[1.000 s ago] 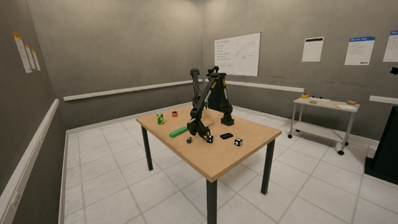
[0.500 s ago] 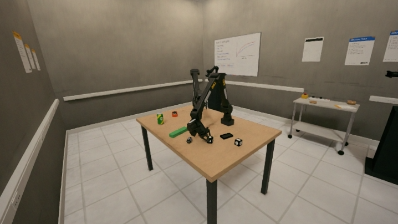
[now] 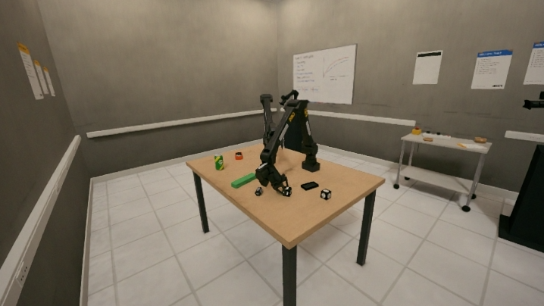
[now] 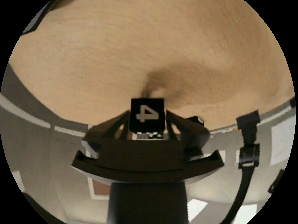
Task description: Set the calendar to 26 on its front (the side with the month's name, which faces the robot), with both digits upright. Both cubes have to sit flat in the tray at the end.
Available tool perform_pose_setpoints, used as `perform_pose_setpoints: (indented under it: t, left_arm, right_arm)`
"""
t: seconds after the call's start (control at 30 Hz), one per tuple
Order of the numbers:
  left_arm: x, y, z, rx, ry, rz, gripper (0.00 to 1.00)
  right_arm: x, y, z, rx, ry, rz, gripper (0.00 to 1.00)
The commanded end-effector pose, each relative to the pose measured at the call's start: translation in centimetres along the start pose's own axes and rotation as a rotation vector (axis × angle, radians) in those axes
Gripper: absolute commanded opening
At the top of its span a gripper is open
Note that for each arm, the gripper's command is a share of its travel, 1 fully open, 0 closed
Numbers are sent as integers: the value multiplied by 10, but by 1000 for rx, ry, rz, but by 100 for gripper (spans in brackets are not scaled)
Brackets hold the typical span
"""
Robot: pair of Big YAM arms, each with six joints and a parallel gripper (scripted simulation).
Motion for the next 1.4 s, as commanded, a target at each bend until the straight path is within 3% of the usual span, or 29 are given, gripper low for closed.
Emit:
perform_pose_setpoints:
  t: [0.0,0.73,0.83,1.07,1.1,1.37]
  left_arm:
    - [0,2,-8,-7,-1,2,68]
    - [8,3,-58,-74,-27,-43,69]
    - [8,3,-68,-75,-29,-44,100]
    - [9,1,-117,-74,-33,-43,100]
    - [4,4,-100,-35,-17,-20,100]
    - [1,3,-72,14,3,-2,100]
  right_arm:
    - [-4,2,1,-4,-7,0,100]
    - [-4,2,1,-4,-7,0,100]
    - [-4,2,1,-4,-7,0,100]
    - [-4,2,1,-4,-7,0,100]
    - [-4,2,1,-4,-7,0,100]
    - [-4,2,1,-4,-7,0,100]
Point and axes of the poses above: on each arm, the point where the finger pads meet when closed, its own z axis out along the fingers, its own y axis across the jaws, x = y × z, the point moved 8 cm from there along -z, back along the fingers, and after that the axes turned 8 degrees about z, right-handed, at the moved point
